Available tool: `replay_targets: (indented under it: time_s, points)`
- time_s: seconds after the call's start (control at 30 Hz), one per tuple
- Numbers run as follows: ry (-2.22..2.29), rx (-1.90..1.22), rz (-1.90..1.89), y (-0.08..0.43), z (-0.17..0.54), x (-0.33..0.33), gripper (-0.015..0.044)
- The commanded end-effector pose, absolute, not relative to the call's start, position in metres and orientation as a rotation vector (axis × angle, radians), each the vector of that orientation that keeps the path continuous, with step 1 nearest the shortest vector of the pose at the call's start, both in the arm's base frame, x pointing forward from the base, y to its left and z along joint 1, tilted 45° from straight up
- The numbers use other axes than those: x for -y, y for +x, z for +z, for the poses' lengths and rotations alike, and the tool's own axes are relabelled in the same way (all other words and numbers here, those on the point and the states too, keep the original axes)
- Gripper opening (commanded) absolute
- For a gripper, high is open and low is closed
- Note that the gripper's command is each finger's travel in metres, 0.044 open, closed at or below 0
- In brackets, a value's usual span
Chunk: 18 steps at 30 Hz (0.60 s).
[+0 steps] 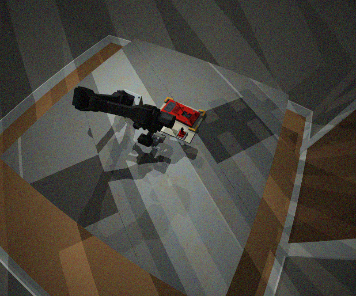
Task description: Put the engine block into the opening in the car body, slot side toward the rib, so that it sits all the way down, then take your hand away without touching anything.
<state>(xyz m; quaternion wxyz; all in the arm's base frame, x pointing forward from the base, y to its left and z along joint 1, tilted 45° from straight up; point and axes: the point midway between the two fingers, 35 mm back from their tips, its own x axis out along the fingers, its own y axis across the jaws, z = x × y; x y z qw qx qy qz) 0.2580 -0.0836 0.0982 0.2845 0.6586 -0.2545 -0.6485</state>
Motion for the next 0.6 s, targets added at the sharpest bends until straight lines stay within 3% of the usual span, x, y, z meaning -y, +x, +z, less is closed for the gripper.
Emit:
replay_targets:
  time_s: [0.0, 0.07, 0.43, 0.57]
  points:
    - [1.747, 0.681, -1.739, 0.2559, 0.093, 0.0894, 0.044]
    - [1.747, 0.681, -1.739, 0.2558, 0.0923, 0.0902, 0.044]
    - [1.747, 0.681, -1.739, 0.2558, 0.0923, 0.0902, 0.0151]
    - [1.747, 0.681, -1.739, 0.2558, 0.0923, 0.0902, 0.0125]
